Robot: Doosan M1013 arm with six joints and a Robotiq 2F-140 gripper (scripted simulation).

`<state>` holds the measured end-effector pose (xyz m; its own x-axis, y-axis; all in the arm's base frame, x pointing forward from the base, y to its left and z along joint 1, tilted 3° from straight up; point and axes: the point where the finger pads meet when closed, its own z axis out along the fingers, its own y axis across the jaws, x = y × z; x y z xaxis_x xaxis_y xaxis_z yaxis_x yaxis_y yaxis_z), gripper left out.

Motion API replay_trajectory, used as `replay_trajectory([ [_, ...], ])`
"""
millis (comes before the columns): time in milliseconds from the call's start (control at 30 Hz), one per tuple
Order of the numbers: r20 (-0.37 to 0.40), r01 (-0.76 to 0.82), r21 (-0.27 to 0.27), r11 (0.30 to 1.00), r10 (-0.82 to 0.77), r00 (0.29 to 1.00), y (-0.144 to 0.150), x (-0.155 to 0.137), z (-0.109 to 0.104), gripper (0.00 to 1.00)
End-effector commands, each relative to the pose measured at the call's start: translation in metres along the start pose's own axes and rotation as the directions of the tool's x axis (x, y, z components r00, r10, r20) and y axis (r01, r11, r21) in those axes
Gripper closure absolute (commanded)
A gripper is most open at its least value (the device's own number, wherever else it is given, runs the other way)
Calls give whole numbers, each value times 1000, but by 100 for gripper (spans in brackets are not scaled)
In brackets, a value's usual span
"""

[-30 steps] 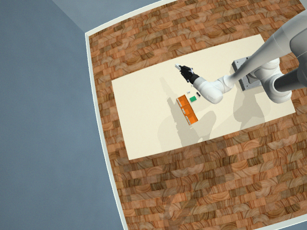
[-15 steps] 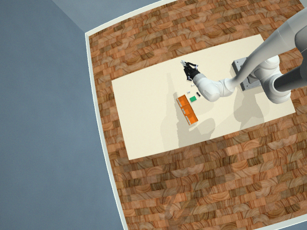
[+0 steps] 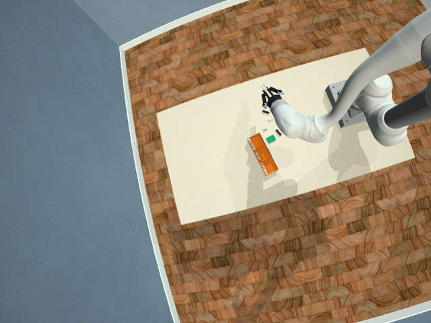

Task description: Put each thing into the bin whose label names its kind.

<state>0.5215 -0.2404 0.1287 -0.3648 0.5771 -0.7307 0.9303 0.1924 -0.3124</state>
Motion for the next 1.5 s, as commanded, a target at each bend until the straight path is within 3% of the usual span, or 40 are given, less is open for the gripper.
replay_trajectory([
  [0,-52,-109,15,994,110,993,-4,5,-1,95],
  [367,-194,-426,114,897,441,876,-13,35,-16,95],
  [533,-241,-546,179,818,575,782,-12,44,-25,95],
  [600,-241,-546,179,818,575,782,-12,44,-25,95],
  [633,-259,-601,214,770,638,725,-12,44,-25,95],
  [933,-292,-738,354,575,817,497,-6,59,-47,95],
  [1000,-293,-757,389,525,850,439,-1,65,-60,95],
  [1100,-289,-780,438,447,892,349,-1,65,-60,95],
  [1167,-289,-780,438,447,892,349,-1,65,-60,95],
  [1233,-277,-792,494,359,928,248,5,69,-74,95],
  [1300,-268,-793,522,312,944,195,5,69,-74,95],
  [1467,-228,-776,607,171,973,36,17,72,-97,95],
])
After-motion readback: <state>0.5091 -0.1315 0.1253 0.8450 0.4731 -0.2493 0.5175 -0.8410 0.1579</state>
